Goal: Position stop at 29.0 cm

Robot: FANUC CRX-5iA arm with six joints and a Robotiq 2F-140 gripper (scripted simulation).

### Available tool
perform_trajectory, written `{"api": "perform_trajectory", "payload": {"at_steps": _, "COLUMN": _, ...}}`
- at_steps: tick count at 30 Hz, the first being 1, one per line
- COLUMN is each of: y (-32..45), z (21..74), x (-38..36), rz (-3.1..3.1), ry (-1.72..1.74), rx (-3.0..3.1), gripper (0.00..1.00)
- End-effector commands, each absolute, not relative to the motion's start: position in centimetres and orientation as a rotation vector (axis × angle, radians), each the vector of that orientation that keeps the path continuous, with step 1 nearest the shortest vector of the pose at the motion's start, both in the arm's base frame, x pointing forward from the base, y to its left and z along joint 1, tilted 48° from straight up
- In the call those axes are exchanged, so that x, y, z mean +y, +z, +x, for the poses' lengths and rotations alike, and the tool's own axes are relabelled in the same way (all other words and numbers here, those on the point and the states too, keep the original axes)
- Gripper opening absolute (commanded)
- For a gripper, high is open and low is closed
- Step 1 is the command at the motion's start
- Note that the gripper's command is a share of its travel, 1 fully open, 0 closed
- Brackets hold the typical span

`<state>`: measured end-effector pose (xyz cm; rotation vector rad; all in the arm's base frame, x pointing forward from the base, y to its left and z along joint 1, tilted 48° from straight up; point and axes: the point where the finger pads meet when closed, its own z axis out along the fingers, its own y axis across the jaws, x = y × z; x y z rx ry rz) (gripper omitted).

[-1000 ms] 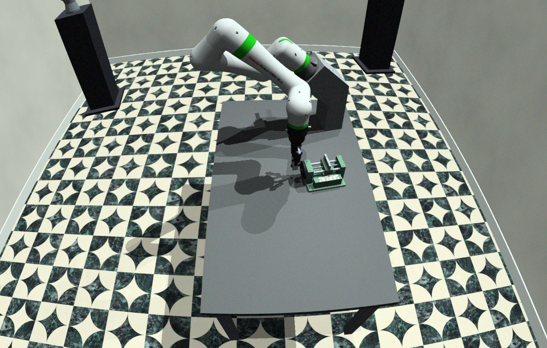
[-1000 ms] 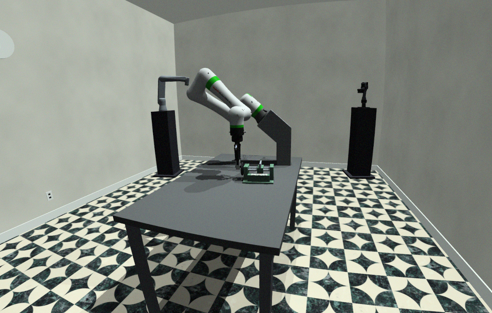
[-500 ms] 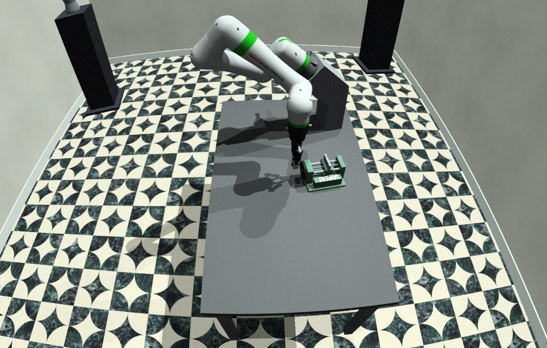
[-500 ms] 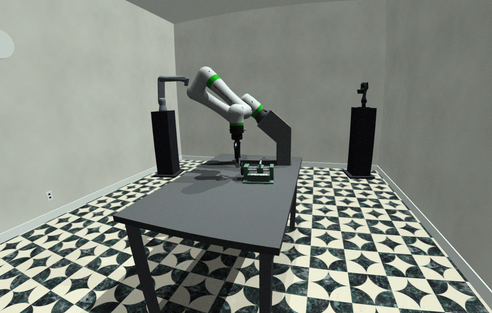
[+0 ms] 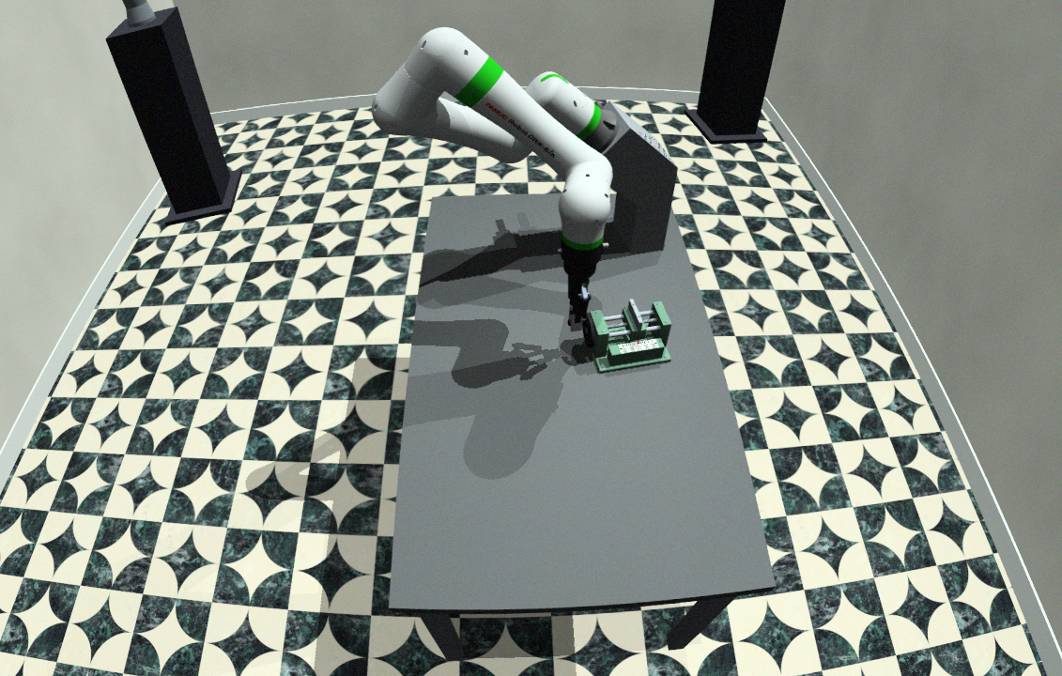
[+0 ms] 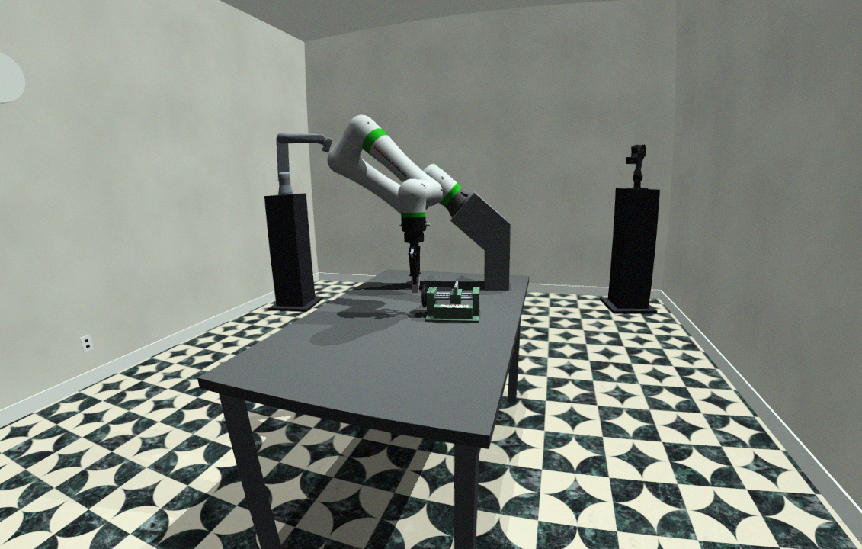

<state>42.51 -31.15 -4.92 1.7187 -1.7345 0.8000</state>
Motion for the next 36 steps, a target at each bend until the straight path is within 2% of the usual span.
{"api": "perform_trajectory", "payload": {"at_steps": 1, "y": -4.9, "z": 43.3, "x": -31.1, "rz": 1.719, "ry": 0.799, "rx": -1.735, "gripper": 0.04}}
{"api": "perform_trajectory", "payload": {"at_steps": 19, "y": -6.5, "z": 46.2, "x": -33.0, "rz": 1.719, "ry": 0.799, "rx": -1.735, "gripper": 0.04}}
{"api": "perform_trajectory", "payload": {"at_steps": 36, "y": -8.5, "z": 45.4, "x": -35.3, "rz": 1.719, "ry": 0.799, "rx": -1.734, "gripper": 0.04}}
